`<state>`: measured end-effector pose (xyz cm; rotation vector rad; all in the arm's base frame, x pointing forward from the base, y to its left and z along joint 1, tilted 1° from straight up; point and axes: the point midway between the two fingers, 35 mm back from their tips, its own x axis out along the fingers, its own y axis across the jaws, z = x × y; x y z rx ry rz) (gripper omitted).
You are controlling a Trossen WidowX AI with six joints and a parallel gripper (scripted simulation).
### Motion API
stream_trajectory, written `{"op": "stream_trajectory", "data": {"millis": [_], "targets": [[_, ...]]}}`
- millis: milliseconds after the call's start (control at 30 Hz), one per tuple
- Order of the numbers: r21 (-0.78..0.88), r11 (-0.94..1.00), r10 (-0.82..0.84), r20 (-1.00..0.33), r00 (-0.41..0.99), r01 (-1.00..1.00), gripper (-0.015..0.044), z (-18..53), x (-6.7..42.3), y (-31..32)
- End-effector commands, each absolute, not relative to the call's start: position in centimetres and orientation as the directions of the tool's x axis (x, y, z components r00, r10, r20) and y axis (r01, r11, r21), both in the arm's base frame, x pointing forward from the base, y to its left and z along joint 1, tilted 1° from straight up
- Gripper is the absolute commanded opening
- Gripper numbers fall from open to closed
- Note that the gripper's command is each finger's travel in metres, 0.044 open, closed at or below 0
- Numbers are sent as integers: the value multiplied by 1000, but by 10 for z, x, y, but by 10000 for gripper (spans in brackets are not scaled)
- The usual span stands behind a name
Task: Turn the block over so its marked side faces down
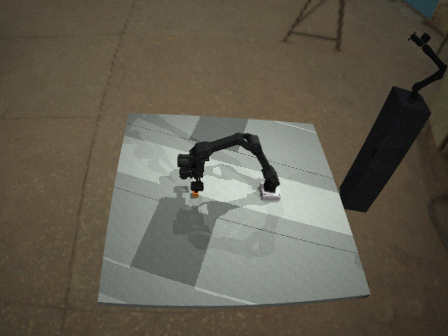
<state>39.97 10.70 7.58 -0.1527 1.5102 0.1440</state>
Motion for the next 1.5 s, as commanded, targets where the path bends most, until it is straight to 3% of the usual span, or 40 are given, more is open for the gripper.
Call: {"op": "stream_trajectory", "data": {"millis": [0,1033,1433,1467], "targets": [[-6,981,0,-999,34,-191,440,61,397,107],[-6,981,0,-999,34,-191,440,13,397,107],[-6,981,0,-999,34,-191,125,13,397,107],[-6,981,0,-999,34,-191,118,13,397,107]]}}
